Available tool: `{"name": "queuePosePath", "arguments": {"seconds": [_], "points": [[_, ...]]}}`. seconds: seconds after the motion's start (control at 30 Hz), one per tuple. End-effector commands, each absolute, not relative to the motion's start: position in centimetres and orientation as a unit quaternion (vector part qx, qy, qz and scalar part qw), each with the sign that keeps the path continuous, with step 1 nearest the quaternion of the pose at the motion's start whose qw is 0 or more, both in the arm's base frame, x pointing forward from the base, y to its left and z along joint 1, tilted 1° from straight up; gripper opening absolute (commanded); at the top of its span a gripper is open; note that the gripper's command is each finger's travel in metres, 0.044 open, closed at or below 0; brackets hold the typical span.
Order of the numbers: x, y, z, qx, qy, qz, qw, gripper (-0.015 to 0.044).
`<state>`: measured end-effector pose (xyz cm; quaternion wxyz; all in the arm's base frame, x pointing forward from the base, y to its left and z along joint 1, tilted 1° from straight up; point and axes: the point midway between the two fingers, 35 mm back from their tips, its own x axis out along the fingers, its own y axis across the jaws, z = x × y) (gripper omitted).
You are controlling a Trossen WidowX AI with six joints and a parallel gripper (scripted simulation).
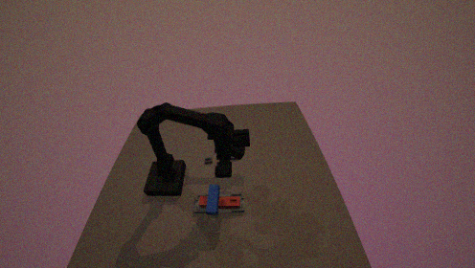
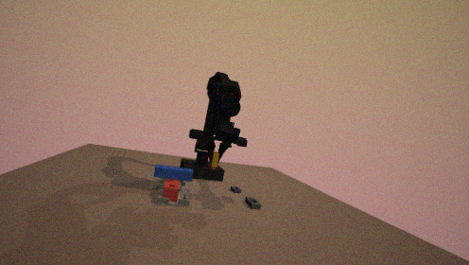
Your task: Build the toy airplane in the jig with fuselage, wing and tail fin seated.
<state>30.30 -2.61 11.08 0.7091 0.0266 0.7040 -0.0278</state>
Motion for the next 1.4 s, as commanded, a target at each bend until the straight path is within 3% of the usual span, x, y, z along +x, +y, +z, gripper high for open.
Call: {"name": "queuePosePath", "arguments": {"seconds": [0.0,1.33,1.37], "points": [[30.8,-3.7,10.9,0.028,0.702,-0.033,0.711,0.0000],[32.0,-15.2,8.5,0.030,0.702,-0.039,0.710,0.0000],[32.0,-15.2,8.6,0.030,0.702,-0.039,0.710,0.0026]]}}
